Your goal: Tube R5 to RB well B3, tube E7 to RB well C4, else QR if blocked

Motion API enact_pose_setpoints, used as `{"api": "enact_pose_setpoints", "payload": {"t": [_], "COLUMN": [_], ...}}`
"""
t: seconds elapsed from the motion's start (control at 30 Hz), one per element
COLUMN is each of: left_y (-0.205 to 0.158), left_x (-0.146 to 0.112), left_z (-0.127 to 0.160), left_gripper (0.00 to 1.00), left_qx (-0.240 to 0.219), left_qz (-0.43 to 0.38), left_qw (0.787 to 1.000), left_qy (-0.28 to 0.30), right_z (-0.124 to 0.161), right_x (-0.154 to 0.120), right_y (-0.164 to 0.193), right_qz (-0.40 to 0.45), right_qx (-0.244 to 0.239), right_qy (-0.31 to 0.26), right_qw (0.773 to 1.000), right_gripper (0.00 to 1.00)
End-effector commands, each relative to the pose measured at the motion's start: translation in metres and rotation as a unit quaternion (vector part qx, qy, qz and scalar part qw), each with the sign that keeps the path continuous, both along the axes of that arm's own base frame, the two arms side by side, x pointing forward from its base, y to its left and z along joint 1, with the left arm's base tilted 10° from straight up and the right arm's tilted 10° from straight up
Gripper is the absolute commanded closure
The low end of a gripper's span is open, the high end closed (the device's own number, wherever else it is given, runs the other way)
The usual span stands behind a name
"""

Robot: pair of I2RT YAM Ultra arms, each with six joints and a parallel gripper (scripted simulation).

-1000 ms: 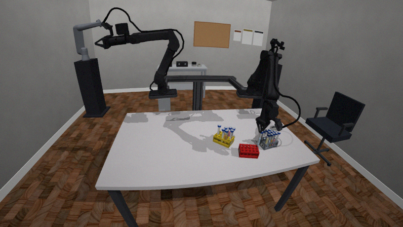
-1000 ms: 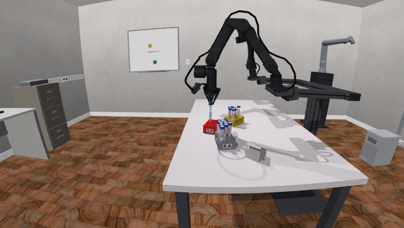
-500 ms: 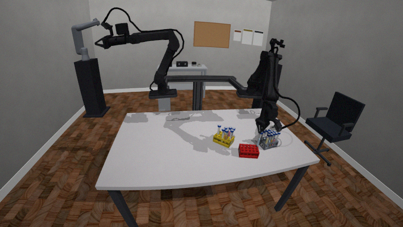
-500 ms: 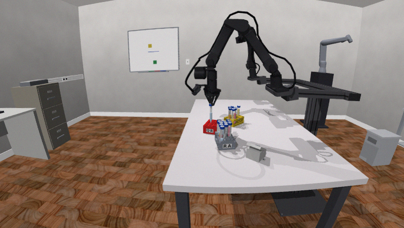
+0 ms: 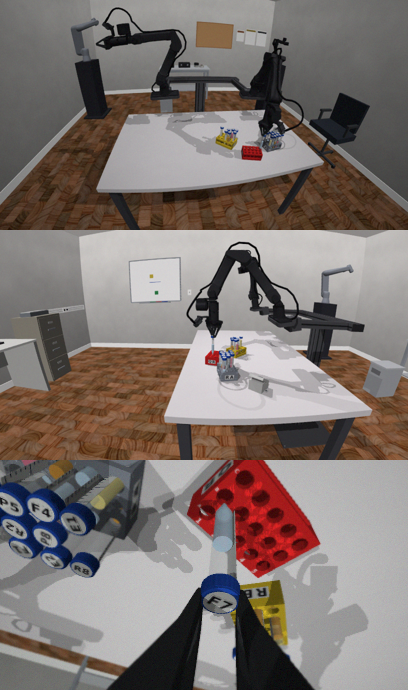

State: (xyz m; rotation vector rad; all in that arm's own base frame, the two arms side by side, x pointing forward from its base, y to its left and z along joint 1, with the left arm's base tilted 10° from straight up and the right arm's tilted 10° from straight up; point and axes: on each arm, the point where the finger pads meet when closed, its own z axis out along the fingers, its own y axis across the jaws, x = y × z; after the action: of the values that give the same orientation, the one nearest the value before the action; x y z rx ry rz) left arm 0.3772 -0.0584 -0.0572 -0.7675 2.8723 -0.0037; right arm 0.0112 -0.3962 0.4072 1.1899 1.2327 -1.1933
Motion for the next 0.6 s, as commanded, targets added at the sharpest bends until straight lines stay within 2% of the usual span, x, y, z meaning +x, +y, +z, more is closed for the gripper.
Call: {"api": "enact_pose_setpoints", "payload": {"t": [0.0, 0.27, 0.57], "left_y": [0.001, 0.004, 0.004], "left_x": [0.016, 0.0, -0.002], "left_z": [0.008, -0.004, -0.009], "left_gripper": [1.0, 1.0, 1.0], "left_qx": [0.0, 0.004, 0.004], "left_qz": [0.001, 0.0, 0.0], "left_qw": [1.0, 1.0, 1.0], "left_qy": [-0.022, -0.003, -0.001], "right_z": [0.025, 0.025, 0.025], "right_x": [-0.008, -0.008, -0.008], "right_y": [0.012, 0.012, 0.012], "right_qz": [-0.011, -0.011, -0.011], "right_qx": [-0.025, -0.025, -0.025], "right_qy": [-0.005, -0.005, -0.005], "right_qw": [1.0, 1.0, 1.0], "right_gripper": [1.0, 1.0, 1.0]}}
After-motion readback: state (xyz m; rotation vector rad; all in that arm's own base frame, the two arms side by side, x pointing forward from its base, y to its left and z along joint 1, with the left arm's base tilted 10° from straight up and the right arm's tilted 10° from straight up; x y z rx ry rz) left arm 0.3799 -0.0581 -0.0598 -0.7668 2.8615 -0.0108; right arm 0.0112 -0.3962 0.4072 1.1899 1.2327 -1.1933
